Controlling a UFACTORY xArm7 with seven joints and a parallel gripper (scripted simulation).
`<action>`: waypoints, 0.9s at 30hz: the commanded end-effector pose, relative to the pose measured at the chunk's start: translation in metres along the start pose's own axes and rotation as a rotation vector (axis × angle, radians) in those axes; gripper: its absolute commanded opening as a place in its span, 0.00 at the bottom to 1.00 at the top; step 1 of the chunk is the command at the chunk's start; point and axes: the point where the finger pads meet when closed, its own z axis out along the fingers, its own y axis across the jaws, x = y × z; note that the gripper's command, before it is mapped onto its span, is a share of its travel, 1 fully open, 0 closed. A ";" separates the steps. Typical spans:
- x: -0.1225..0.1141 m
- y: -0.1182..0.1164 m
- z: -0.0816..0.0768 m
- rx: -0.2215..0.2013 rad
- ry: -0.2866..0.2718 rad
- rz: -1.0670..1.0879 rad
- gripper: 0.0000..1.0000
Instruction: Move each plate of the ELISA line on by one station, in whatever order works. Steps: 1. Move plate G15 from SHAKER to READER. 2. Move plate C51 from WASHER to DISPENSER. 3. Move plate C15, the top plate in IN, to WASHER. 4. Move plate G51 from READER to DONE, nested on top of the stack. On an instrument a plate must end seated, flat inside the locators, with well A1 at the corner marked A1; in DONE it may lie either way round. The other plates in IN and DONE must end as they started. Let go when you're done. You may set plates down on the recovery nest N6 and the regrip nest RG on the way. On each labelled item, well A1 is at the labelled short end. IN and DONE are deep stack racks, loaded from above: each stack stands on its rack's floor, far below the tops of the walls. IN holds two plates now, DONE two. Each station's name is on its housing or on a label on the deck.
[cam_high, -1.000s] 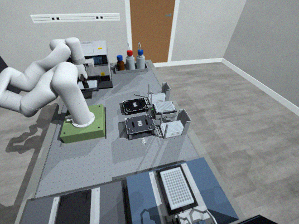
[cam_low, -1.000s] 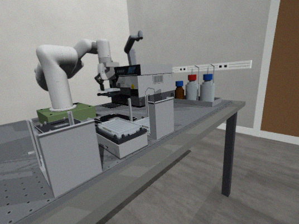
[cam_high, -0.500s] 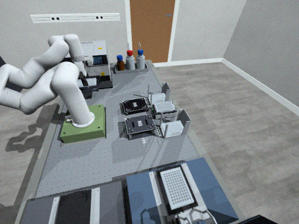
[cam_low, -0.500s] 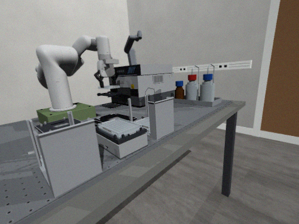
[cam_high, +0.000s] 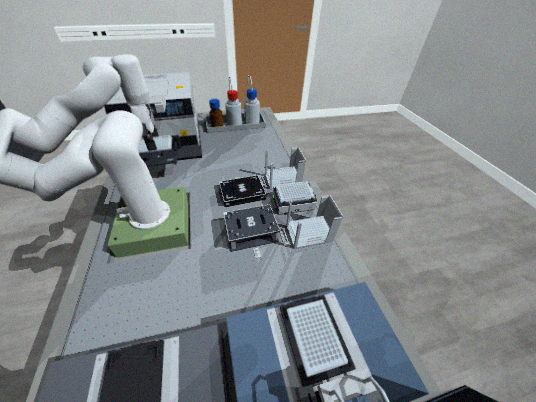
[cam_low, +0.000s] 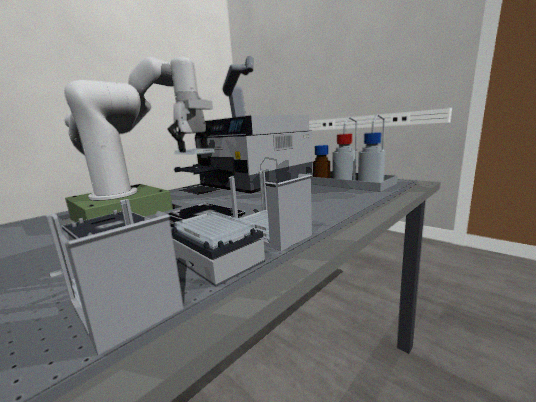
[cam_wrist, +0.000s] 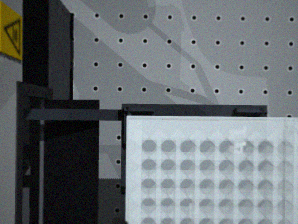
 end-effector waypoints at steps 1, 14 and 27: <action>0.000 0.000 -0.005 0.002 0.001 -0.001 0.00; 0.000 0.000 -0.021 0.002 0.001 -0.001 0.00; 0.000 0.000 -0.037 0.002 0.001 -0.001 0.00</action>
